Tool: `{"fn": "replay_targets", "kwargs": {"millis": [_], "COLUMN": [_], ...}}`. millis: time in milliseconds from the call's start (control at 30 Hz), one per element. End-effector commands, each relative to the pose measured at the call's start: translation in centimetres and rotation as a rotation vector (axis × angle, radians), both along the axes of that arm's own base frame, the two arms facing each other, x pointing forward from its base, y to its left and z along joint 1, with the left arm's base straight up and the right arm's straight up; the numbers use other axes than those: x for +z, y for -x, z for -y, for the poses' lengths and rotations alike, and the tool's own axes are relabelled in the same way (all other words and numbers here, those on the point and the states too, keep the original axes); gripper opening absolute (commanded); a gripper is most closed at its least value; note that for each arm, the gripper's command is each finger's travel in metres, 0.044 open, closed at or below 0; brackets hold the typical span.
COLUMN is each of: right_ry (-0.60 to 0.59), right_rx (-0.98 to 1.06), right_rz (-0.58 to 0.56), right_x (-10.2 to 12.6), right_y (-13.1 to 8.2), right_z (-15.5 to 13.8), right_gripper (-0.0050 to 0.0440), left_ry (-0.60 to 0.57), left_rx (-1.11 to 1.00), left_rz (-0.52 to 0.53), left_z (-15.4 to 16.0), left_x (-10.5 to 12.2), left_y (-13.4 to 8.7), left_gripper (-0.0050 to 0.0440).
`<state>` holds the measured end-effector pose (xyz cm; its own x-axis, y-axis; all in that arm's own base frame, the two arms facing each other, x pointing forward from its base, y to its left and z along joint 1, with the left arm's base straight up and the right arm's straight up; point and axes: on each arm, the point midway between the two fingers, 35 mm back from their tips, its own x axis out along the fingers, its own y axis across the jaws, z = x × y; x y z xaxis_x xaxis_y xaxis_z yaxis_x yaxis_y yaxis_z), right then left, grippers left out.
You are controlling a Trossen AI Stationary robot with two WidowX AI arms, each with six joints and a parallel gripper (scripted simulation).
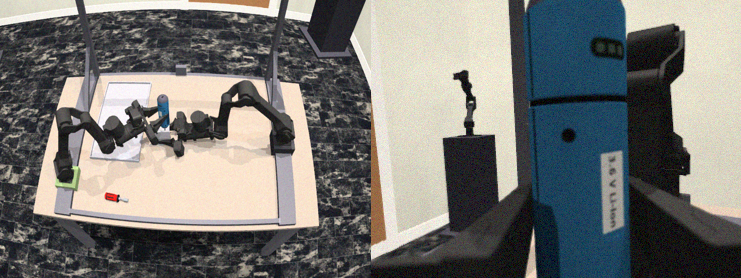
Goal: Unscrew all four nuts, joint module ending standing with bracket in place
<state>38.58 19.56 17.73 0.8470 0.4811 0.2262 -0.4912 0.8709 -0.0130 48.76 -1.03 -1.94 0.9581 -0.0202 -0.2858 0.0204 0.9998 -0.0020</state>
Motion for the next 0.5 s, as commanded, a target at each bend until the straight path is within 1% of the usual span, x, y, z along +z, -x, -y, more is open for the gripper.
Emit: {"fn": "replay_targets", "kwargs": {"millis": [0,433,467], "right_ry": [0.042,0.042,0.037], "right_rx": [-0.009,-0.009,-0.009], "right_rz": [-0.073,-0.073,-0.063], "right_x": [-3.29,-3.29,-2.80], "right_y": [-0.19,-0.19,-0.14], "right_z": [0.28,0.28,0.30], "right_gripper": [0.0163,0.0163,0.0163], "left_ry": [-0.001,-0.001,-0.001], "left_rx": [-0.001,-0.001,-0.001], "left_rz": [0.036,0.036,0.036], "left_z": [0.00,0.00,0.00], "left_x": [1.42,1.42,1.42], "left_y": [-0.51,-0.51,-0.51], "left_gripper": [0.0242,0.0242,0.0242]}}
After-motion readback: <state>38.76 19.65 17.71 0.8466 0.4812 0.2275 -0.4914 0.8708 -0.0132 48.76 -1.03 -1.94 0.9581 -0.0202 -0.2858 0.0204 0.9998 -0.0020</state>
